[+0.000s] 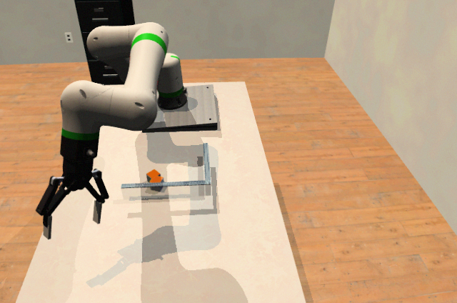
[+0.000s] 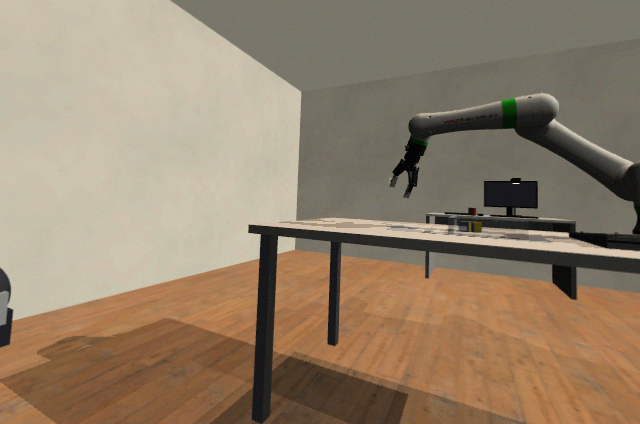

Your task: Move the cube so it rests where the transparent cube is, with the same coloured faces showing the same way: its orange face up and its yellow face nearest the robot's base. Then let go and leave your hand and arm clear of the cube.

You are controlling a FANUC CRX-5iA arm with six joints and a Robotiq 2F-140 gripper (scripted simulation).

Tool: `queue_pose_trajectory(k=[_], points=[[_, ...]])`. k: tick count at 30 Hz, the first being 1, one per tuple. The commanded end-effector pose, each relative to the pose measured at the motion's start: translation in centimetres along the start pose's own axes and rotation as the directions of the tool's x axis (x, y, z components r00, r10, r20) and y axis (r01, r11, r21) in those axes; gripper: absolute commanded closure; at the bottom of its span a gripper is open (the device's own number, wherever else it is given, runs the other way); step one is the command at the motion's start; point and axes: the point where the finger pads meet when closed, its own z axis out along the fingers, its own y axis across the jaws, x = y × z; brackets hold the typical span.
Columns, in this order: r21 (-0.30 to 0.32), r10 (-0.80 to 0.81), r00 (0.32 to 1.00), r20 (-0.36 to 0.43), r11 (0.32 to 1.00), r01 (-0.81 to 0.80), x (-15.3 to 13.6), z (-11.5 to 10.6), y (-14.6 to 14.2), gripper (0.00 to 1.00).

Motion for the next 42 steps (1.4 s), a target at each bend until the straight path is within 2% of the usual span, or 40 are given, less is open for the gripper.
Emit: queue_pose_trajectory(k=[1, 17, 18, 42], points=[[0.001, 0.0, 1.0, 0.0, 1.0, 0.0, -0.01, -0.03, -0.03, 0.0], [0.001, 0.0, 1.0, 0.0, 1.0, 0.0, -0.01, -0.03, -0.03, 0.0], [0.001, 0.0, 1.0, 0.0, 1.0, 0.0, -0.01, -0.03, -0.03, 0.59], [-0.008, -0.029, 1.0, 0.0, 1.0, 0.029, -0.07, -0.14, 0.59, 0.59]])
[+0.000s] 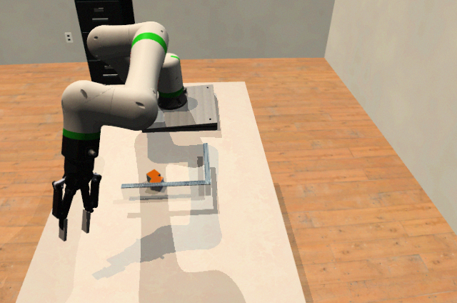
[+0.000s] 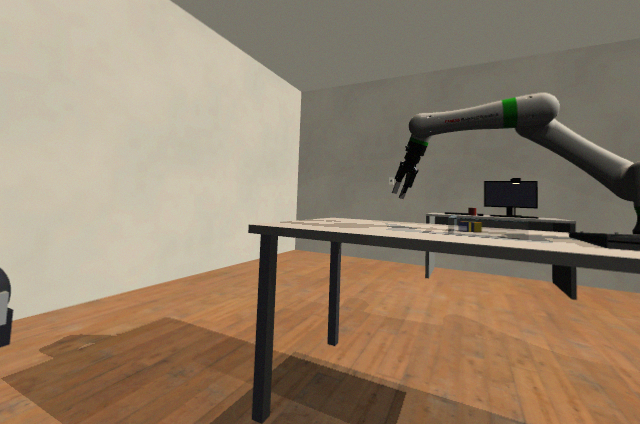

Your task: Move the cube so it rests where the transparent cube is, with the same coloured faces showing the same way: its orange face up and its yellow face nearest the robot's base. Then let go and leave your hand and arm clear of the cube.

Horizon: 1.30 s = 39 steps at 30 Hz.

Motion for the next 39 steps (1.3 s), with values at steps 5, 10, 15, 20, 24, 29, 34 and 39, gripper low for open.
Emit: queue_pose_trajectory(k=[5, 10, 15, 20, 24, 29, 34, 39], points=[[-0.025, -0.085, 0.996, 0.001, 0.996, 0.085, -0.2, -0.4, 1.8, 0.59], [-0.047, -0.159, 0.987, 0.004, 0.986, 0.159, -0.3, -0.7, 3.5, 0.59], [-0.096, -0.321, 0.947, 0.022, 0.942, 0.322, -0.2, -1.4, 7.3, 0.59], [-0.147, -0.508, 0.859, 0.064, 0.847, 0.511, 0.2, -2.4, 12.2, 0.59], [-0.181, -0.648, 0.753, 0.114, 0.731, 0.658, 0.9, -3.3, 16.5, 0.59], [-0.197, -0.738, 0.656, 0.159, 0.628, 0.753, 1.7, -4.1, 19.9, 0.59], [-0.204, -0.842, 0.484, 0.238, 0.443, 0.873, 3.3, -5.3, 25.1, 0.59], [-0.192, -0.894, 0.326, 0.308, 0.277, 0.941, 5.0, -6.3, 29.4, 0.59]])
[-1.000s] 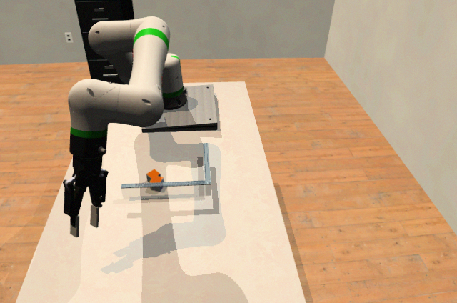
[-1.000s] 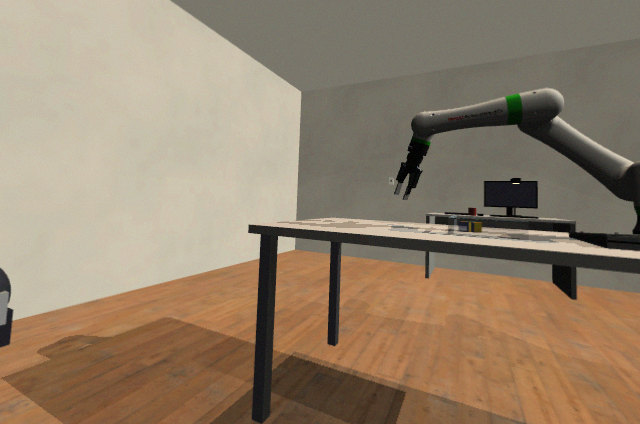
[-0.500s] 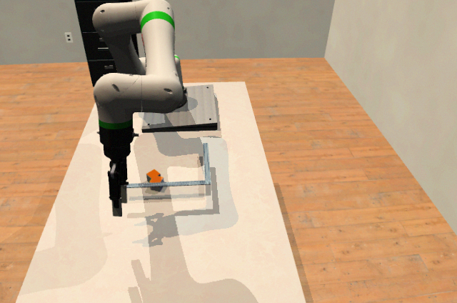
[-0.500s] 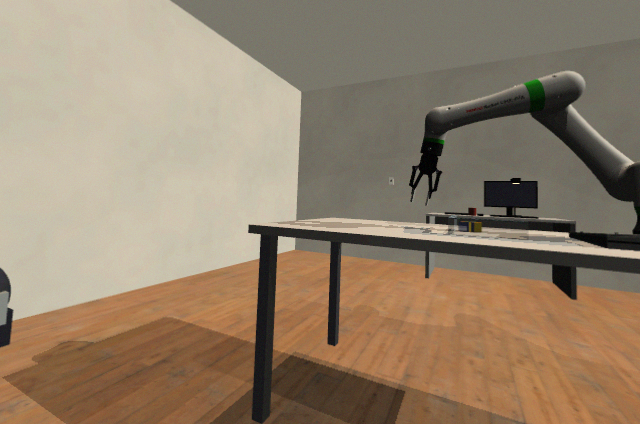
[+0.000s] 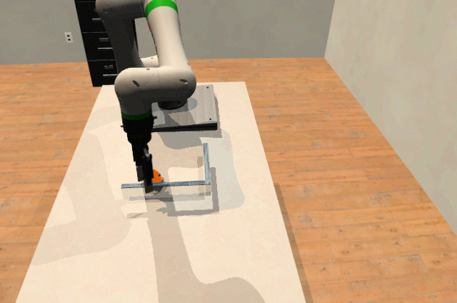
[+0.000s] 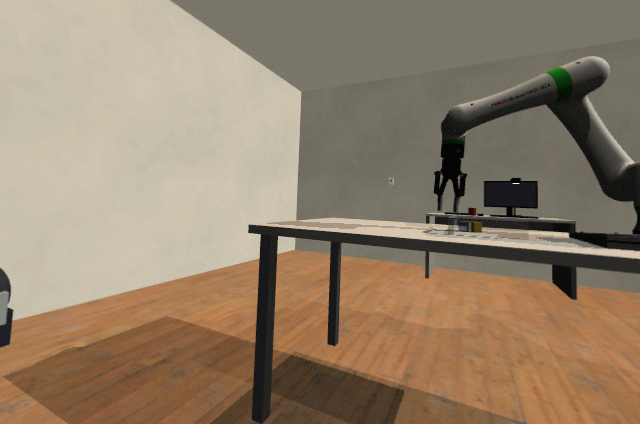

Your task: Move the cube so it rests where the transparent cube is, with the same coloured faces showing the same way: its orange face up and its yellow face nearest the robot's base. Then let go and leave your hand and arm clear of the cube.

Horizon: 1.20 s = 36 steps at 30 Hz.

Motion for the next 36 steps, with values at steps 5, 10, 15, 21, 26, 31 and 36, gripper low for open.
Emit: queue_pose_trajectory(k=[5, 10, 15, 21, 26, 31, 36], points=[[-0.02, -0.11, 0.994, 0.025, 0.994, 0.11, -2.1, 0.4, 2.0, 0.59], [-0.033, -0.196, 0.979, 0.048, 0.98, 0.198, -3.9, 0.7, 3.7, 0.59], [-0.037, -0.23, 0.972, 0.058, 0.972, 0.232, -4.5, 0.9, 4.5, 0.59], [-0.038, -0.233, 0.971, 0.059, 0.971, 0.236, -4.6, 0.9, 4.5, 0.59], [-0.038, -0.233, 0.971, 0.059, 0.971, 0.236, -4.6, 0.9, 4.5, 0.59], [-0.038, -0.233, 0.971, 0.059, 0.971, 0.236, -4.6, 0.9, 4.5, 0.59], [-0.038, -0.233, 0.971, 0.059, 0.971, 0.236, -4.6, 0.9, 4.5, 0.59]])
